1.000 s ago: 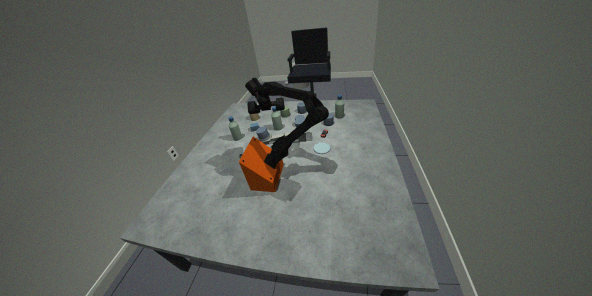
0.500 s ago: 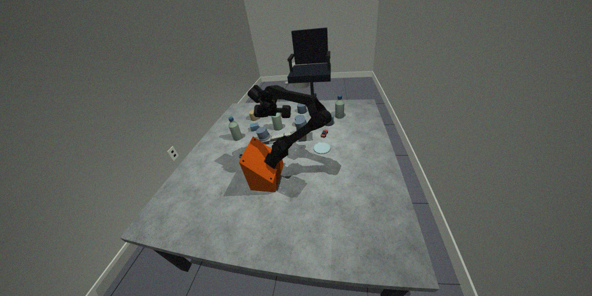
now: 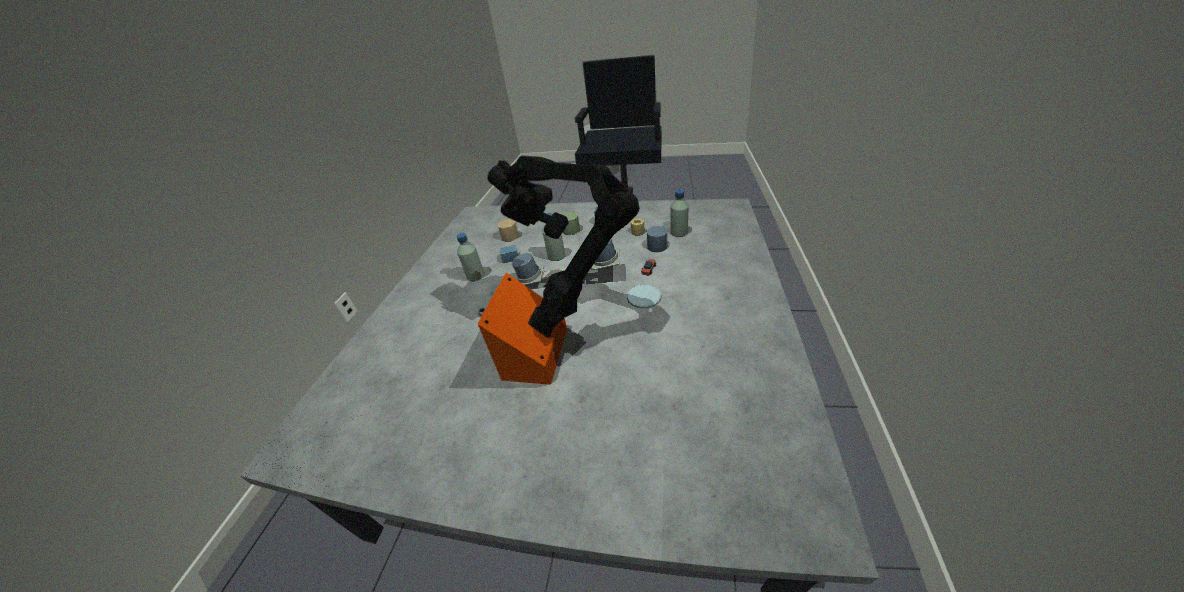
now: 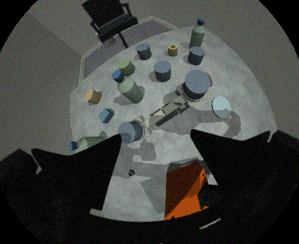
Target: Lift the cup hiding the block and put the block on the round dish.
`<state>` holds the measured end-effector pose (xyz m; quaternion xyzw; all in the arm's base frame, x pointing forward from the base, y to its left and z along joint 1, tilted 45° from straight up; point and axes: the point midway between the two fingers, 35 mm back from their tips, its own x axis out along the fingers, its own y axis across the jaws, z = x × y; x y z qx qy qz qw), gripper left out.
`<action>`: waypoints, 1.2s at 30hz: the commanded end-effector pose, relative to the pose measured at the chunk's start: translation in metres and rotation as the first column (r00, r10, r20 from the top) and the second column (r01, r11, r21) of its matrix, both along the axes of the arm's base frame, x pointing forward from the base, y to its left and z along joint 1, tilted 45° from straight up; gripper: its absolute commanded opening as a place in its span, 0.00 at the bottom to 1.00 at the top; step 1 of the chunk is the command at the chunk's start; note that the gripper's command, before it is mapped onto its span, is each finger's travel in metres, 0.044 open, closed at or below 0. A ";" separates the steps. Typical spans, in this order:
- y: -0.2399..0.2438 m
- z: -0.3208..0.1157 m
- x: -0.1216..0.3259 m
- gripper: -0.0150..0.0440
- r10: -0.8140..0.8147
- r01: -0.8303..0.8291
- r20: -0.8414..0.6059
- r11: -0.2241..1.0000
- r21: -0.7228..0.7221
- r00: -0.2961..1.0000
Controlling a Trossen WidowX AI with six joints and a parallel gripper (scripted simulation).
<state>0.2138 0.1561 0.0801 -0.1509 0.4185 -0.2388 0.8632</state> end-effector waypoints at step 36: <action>0.009 -0.138 0.065 1.00 -0.883 0.803 0.142 0.467 0.371 0.448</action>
